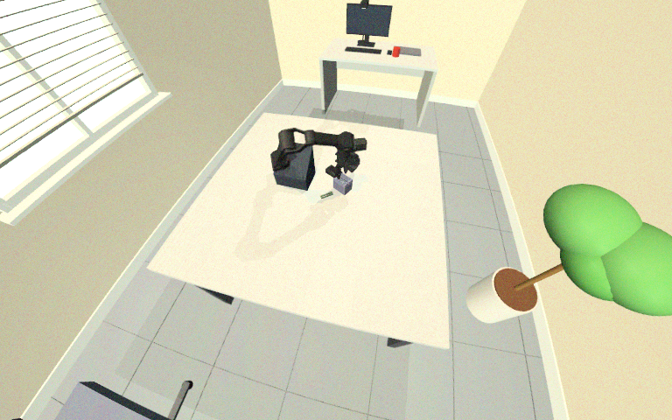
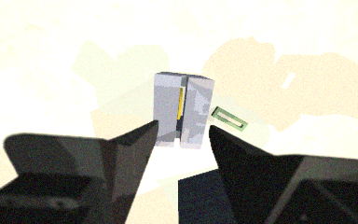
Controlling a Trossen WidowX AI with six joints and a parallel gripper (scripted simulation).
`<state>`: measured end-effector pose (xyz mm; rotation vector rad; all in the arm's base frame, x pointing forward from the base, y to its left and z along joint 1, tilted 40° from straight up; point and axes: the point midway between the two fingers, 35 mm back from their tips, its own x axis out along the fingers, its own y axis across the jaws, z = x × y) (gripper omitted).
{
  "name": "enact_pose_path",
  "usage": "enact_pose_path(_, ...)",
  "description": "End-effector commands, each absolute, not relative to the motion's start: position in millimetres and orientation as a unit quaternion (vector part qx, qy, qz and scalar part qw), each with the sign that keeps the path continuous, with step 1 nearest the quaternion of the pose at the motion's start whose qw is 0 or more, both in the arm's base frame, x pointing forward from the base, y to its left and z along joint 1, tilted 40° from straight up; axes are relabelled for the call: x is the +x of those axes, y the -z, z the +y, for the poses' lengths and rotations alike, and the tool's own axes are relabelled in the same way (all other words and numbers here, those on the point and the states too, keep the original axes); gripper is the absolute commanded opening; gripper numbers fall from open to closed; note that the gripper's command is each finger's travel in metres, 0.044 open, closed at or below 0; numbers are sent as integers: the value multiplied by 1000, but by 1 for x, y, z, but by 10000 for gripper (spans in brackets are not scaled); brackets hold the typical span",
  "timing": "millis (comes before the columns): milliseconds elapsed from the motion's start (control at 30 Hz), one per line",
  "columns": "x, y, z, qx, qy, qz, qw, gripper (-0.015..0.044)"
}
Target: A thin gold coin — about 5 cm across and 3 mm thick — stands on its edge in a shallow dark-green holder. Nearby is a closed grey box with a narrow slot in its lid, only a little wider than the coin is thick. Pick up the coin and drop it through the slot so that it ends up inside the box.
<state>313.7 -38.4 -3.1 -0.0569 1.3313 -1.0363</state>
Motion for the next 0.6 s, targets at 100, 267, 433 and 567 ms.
enact_pose_path(100,318,-12,-24,-21,456,587,669,397)
enact_pose_path(267,318,-39,-3,-26,458,588,666,440)
enact_pose_path(433,318,-39,-3,-26,458,588,666,440)
enact_pose_path(567,318,-39,-3,-26,458,588,666,440)
